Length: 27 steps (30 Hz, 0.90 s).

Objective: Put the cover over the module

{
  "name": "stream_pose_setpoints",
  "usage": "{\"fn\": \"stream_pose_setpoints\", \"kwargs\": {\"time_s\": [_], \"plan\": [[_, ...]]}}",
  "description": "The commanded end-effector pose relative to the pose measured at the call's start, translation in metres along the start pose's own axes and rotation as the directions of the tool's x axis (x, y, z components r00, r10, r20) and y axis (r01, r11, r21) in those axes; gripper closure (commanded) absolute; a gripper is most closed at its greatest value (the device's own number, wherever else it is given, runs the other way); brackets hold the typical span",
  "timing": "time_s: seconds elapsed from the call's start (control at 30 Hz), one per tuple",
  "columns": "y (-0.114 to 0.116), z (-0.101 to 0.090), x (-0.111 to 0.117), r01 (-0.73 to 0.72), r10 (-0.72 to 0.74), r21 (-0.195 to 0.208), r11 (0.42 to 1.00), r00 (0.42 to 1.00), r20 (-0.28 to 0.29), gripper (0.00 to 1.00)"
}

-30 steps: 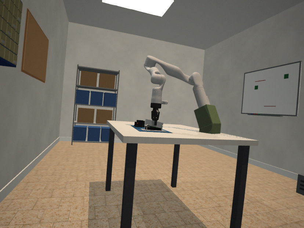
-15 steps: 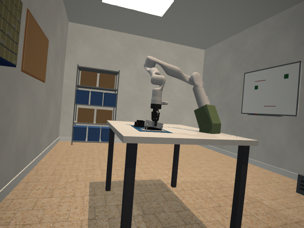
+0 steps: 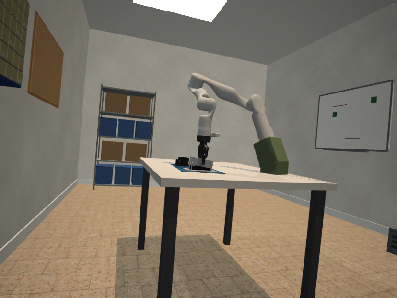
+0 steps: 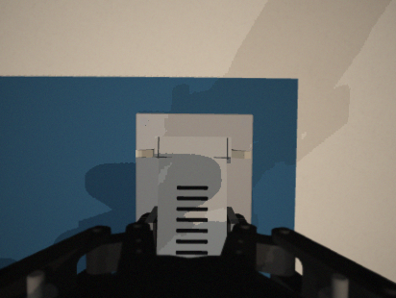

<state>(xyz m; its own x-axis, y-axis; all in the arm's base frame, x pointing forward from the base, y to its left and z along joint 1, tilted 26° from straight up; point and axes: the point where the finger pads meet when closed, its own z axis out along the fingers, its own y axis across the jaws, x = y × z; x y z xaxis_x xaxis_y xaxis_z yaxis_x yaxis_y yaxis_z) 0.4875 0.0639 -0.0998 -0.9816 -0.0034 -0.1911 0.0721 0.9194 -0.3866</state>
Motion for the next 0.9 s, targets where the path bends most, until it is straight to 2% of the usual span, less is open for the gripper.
{"fn": "stream_pose_setpoints", "kwargs": {"time_s": [0.0,0.43,0.87], "plan": [[0.000,-0.001,-0.001,0.000,0.000,-0.001,1.000,1.000,0.002,1.00],[0.000,-0.002,-0.001,0.000,0.000,-0.001,1.000,1.000,0.002,1.00],[0.000,0.009,-0.001,0.000,0.000,-0.001,1.000,1.000,0.002,1.00]]}}
